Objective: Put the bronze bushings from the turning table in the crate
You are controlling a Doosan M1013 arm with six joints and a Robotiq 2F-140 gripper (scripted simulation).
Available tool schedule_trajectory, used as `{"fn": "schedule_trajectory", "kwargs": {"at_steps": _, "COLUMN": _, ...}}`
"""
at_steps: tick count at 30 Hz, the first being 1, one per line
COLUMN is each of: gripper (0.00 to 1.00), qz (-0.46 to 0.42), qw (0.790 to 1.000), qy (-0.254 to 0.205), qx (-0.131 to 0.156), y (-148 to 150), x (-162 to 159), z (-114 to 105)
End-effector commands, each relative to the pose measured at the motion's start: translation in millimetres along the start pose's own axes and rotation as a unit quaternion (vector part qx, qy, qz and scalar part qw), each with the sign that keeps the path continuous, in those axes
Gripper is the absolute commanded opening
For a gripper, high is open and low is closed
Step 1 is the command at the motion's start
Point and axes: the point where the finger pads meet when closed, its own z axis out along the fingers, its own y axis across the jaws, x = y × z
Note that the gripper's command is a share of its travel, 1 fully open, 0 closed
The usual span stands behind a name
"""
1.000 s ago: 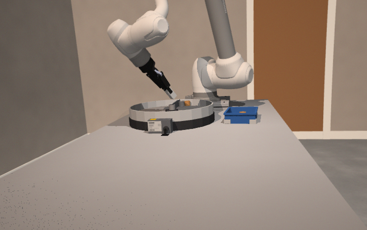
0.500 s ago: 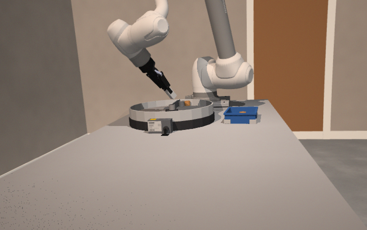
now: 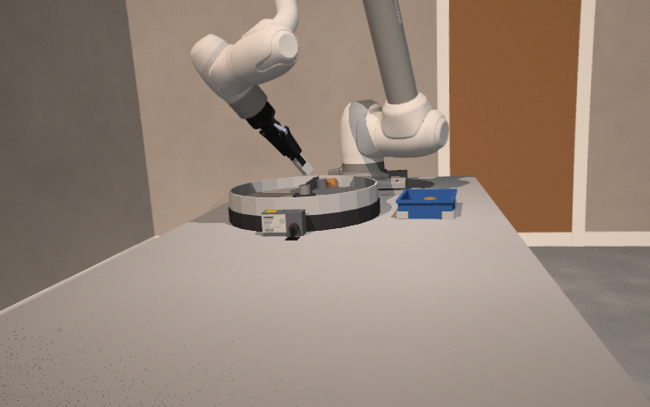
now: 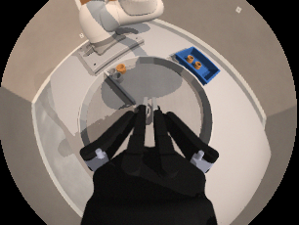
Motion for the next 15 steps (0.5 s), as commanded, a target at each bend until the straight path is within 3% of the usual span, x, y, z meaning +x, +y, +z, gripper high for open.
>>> {"fn": "schedule_trajectory", "kwargs": {"at_steps": 1, "gripper": 0.06, "qz": 0.002, "qw": 1.000, "qy": 0.000, "qx": -0.002, "y": -1.4, "x": 1.8, "z": 1.4}}
{"fn": "schedule_trajectory", "kwargs": {"at_steps": 15, "gripper": 0.06, "qz": 0.111, "qw": 0.989, "qy": 0.001, "qx": -0.093, "y": -73.7, "x": 90.1, "z": 76.3}}
